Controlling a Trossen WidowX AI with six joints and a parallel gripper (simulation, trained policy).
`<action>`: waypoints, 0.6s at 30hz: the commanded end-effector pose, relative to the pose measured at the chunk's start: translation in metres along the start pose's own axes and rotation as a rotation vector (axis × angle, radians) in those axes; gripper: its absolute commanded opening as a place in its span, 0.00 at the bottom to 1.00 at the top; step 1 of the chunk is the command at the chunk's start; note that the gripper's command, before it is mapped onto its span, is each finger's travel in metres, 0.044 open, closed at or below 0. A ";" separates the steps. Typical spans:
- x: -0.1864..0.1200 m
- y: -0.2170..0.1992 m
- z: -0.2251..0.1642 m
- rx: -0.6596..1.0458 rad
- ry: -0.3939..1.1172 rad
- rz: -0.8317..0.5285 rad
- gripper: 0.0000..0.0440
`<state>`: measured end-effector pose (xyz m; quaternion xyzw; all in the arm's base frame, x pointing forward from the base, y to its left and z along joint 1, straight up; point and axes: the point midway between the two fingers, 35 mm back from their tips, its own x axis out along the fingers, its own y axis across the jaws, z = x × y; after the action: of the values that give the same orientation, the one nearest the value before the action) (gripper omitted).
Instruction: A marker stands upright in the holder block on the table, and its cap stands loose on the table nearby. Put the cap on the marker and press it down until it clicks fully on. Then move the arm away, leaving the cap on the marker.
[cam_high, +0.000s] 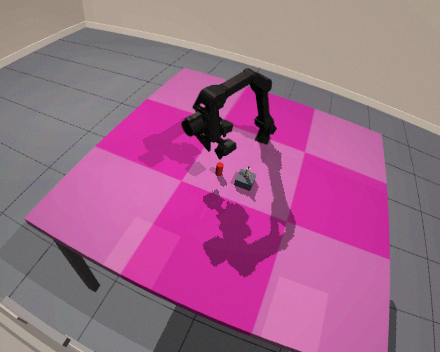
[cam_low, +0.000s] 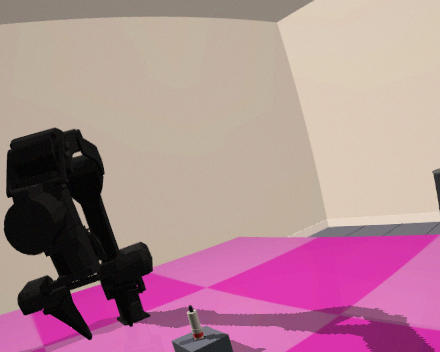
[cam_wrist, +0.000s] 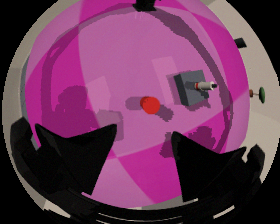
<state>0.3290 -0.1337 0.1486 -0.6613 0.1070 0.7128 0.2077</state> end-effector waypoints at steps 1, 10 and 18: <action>0.014 0.000 0.000 -0.017 -0.036 0.024 0.66; 0.036 -0.004 0.004 -0.046 -0.079 0.062 0.65; 0.058 -0.007 0.007 -0.070 -0.109 0.085 0.63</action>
<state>0.3257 -0.1182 0.1050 -0.6317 0.1022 0.7499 0.1676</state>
